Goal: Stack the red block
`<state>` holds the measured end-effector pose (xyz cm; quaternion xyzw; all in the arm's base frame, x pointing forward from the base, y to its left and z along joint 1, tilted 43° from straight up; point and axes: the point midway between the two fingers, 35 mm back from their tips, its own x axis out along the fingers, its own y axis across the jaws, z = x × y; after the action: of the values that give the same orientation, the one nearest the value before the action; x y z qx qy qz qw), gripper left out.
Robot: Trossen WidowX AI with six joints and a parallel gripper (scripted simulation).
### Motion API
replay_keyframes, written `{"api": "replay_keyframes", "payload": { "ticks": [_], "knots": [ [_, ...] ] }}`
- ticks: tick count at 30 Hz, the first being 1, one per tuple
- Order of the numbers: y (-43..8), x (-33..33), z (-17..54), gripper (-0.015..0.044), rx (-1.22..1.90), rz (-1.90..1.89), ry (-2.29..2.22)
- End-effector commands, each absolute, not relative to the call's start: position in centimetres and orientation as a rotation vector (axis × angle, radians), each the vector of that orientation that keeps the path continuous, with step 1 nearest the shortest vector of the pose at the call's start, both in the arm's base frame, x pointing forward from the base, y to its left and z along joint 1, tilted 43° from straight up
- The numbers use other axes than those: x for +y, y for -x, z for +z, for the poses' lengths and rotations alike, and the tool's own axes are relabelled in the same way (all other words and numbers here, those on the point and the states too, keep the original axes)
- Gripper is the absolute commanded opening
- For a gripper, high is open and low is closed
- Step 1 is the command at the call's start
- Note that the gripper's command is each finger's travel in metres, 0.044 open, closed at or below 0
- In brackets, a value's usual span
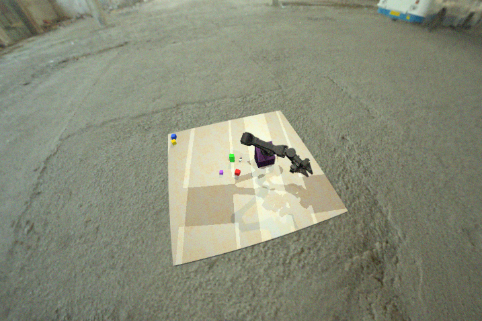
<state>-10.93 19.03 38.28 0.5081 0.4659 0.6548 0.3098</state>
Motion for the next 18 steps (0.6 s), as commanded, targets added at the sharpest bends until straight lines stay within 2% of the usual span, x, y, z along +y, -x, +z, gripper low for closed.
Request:
{"api": "replay_keyframes", "payload": {
  "ticks": [1,2,18],
  "knots": [
    [10.9,19.1,38.2,0.0426,1.227,1.729,-1.338],
    [10.9,19.3,38.1,0.0440,1.215,1.725,-1.327],
    [7.3,26.2,33.2,0.0440,0.935,1.539,-0.972]
  ]
}}
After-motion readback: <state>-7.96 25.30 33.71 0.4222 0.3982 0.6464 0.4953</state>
